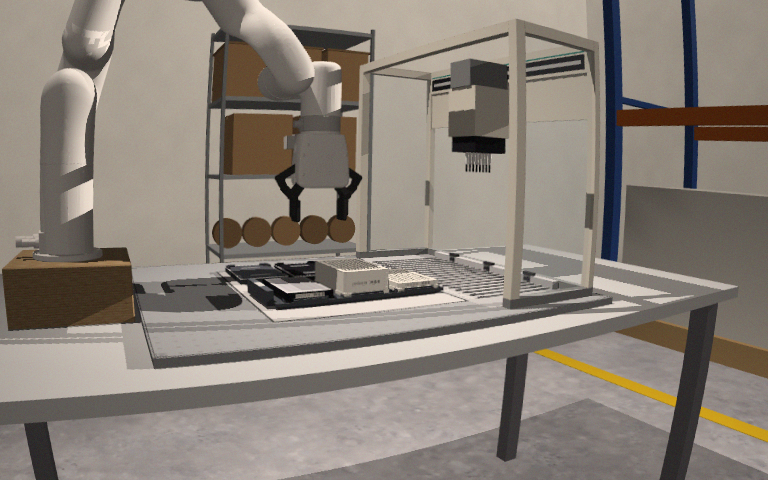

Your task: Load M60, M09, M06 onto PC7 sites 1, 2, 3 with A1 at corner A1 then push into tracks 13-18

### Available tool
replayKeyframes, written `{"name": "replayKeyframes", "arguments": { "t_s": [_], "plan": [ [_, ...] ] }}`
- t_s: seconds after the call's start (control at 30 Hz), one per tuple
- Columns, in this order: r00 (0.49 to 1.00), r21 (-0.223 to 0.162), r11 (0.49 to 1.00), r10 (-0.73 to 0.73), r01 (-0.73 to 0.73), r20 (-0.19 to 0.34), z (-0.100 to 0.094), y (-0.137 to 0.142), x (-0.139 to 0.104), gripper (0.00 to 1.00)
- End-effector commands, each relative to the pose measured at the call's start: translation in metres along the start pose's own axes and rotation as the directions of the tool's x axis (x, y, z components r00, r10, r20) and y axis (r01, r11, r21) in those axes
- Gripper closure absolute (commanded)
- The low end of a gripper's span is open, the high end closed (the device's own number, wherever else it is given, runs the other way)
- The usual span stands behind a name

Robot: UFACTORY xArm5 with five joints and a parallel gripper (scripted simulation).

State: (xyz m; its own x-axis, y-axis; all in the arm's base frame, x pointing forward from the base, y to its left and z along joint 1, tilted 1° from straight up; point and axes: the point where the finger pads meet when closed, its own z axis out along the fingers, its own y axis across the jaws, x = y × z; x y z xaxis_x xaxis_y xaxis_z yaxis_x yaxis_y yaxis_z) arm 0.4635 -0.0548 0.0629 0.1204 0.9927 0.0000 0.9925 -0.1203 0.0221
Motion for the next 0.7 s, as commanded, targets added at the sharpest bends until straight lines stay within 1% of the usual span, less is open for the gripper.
{"name": "replayKeyframes", "arguments": {
  "t_s": [0.0,0.07,0.67],
  "plan": [
    [1.0,-0.002,1.0,0.001,-0.001,-0.009,0.001,0.02,0.0185,0.0],
    [1.0,-0.002,1.0,0.001,-0.001,-0.009,0.0017,0.0268,0.0258,0.0],
    [1.0,-0.002,1.0,0.001,-0.001,-0.009,0.0017,0.0271,0.0261,0.0]
  ]
}}
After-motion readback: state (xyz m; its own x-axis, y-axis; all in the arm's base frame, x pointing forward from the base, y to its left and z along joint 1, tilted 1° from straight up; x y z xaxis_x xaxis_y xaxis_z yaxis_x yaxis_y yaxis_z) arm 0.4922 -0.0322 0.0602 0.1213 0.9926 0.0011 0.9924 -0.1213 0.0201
